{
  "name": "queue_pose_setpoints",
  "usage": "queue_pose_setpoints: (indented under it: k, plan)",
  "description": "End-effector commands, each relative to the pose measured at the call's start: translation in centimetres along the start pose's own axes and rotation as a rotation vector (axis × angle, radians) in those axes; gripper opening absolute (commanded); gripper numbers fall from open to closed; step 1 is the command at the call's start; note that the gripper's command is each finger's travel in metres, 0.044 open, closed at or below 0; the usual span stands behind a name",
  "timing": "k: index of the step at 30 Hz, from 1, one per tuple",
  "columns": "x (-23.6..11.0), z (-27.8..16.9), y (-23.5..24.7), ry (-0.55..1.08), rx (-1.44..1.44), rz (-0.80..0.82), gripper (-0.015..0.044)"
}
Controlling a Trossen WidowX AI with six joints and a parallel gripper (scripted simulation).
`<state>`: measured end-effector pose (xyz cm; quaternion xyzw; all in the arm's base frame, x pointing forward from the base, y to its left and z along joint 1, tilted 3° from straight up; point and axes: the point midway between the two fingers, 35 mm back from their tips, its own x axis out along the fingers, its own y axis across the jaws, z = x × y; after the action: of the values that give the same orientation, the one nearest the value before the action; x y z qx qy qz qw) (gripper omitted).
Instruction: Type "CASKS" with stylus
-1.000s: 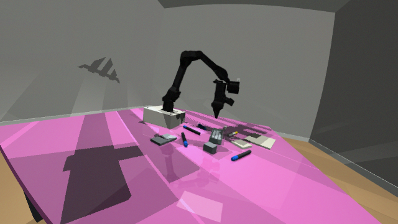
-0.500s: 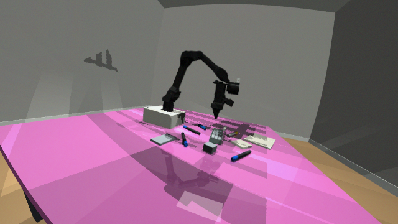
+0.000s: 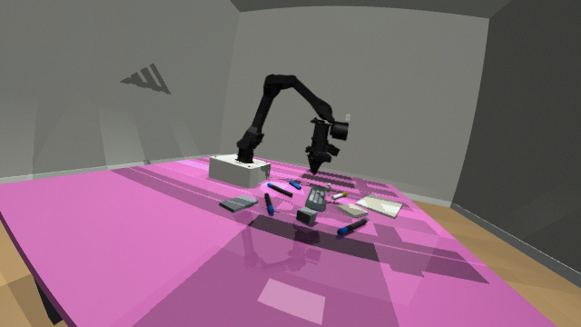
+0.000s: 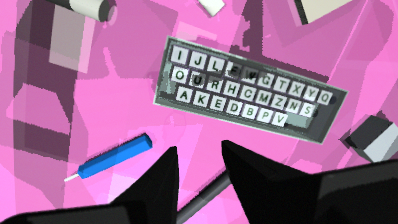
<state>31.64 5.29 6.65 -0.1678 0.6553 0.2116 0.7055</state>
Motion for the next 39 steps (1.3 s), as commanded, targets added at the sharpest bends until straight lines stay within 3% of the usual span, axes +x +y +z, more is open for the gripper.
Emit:
queue_pose_setpoints:
  k: [1,12,19,39]
  plan:
    - [1.5,-1.3,2.4,0.029,-0.419,0.113,0.0150]
    - [3.4,-3.9,8.0,-0.132,-1.486,0.390,0.0150]
    - [3.8,-4.9,9.7,-0.276,-1.867,0.475,0.0150]
    - [3.9,-5.2,9.9,-0.287,-1.894,0.479,0.0150]
